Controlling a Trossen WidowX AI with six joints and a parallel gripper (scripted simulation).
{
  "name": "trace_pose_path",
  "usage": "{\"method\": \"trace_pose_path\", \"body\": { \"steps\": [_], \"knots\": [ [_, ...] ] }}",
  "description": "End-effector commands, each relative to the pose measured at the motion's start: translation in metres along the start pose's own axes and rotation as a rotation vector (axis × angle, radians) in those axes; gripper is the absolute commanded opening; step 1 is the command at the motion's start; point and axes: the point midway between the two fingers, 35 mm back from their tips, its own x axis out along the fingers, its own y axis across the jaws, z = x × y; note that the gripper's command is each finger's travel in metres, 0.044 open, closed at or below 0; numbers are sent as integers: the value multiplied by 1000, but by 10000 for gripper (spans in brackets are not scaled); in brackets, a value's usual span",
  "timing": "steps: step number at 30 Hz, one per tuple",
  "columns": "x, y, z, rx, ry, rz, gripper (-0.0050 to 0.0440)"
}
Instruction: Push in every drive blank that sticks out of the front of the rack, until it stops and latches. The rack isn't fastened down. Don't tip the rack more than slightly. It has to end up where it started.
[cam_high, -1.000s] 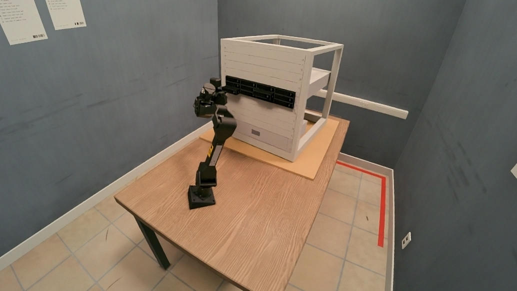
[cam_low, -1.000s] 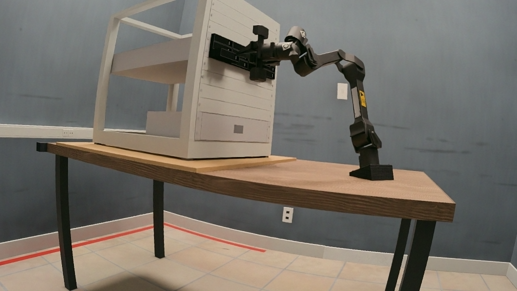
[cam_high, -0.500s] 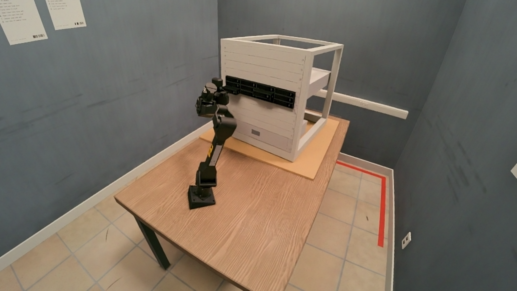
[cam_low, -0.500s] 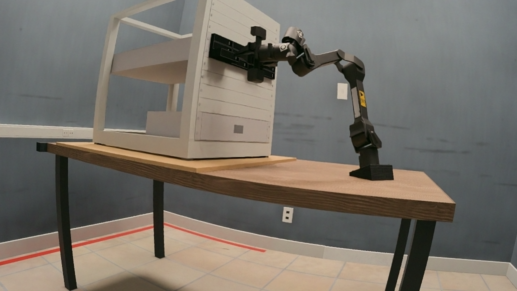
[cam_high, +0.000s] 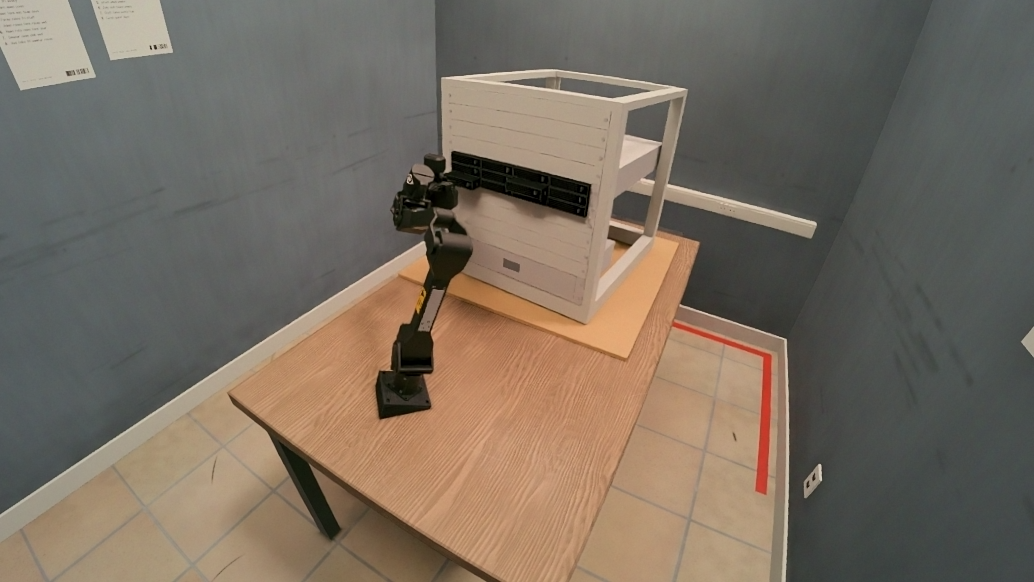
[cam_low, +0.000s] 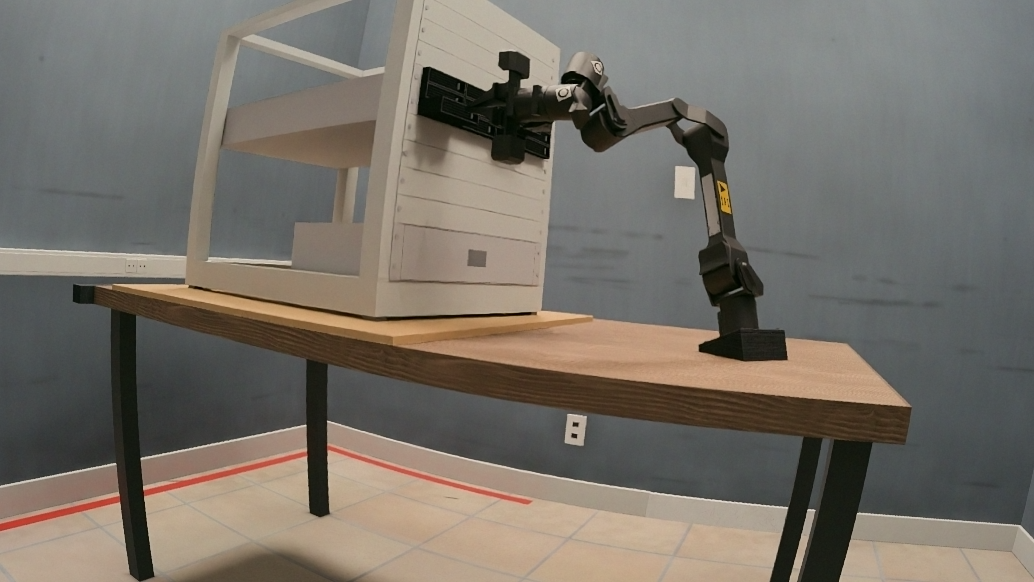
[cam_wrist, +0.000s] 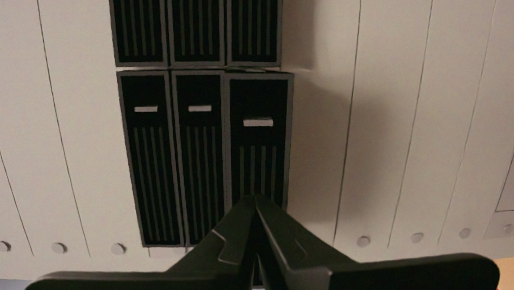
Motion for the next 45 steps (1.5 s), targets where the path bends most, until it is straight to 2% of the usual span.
{"method": "trace_pose_path", "body": {
  "steps": [1,13,20,45],
  "knots": [
    [3,8,1,18,-4,13,-50],
    [3,8,1,18,-4,13,-50],
    [13,7,0,18,-4,13,-50],
    [23,7,0,18,-4,13,-50]
  ]
}}
